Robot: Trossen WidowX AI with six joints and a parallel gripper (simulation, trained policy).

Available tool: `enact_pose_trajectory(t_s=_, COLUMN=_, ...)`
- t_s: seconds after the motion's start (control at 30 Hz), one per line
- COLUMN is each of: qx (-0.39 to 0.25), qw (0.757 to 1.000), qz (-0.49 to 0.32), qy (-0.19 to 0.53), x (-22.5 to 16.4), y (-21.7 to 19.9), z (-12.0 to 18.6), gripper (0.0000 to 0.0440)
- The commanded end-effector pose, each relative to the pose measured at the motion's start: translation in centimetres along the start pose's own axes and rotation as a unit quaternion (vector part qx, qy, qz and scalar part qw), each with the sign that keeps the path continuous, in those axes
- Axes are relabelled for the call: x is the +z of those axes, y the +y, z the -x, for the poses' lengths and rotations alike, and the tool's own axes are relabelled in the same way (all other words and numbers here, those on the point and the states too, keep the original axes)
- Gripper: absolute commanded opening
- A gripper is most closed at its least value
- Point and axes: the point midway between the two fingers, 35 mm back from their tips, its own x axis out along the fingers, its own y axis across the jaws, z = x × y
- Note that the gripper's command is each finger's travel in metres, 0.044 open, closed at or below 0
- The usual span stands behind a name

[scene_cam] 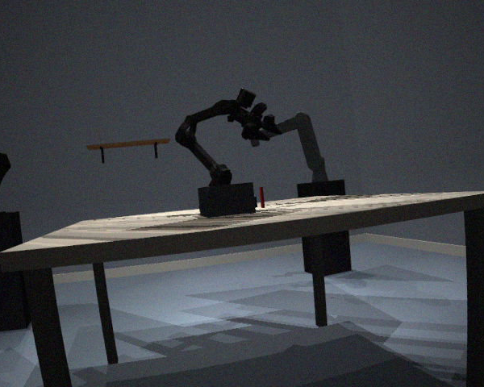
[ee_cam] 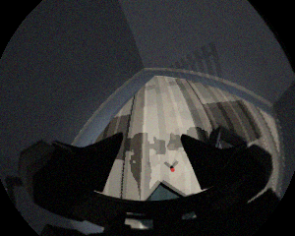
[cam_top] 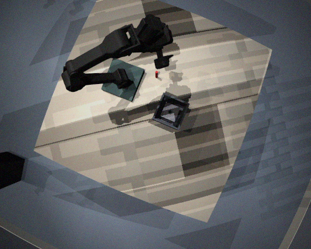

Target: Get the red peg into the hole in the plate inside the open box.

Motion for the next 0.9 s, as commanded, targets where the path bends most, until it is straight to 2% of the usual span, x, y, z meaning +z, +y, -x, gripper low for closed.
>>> enact_pose_trajectory(t_s=0.0, qx=-0.027, qw=0.998, qz=-0.043, qy=0.034, x=-1.3, y=-1.1, z=-1.1, gripper=0.0440)
enact_pose_trajectory(t_s=0.2, qx=-0.074, qw=0.986, qz=-0.122, qy=0.084, x=-3.6, y=-2.8, z=-2.1, gripper=0.0440)
enact_pose_trajectory(t_s=0.43, qx=-0.132, qw=0.959, qz=-0.211, qy=0.135, x=-6.2, y=-4.6, z=-3.0, gripper=0.0440)
enact_pose_trajectory(t_s=0.63, qx=-0.186, qw=0.925, qz=-0.284, qy=0.173, x=-8.5, y=-6.1, z=-3.5, gripper=0.0440)
enact_pose_trajectory(t_s=0.87, qx=-0.252, qw=0.872, qz=-0.365, qy=0.206, x=-11.2, y=-7.5, z=-4.1, gripper=0.0440)
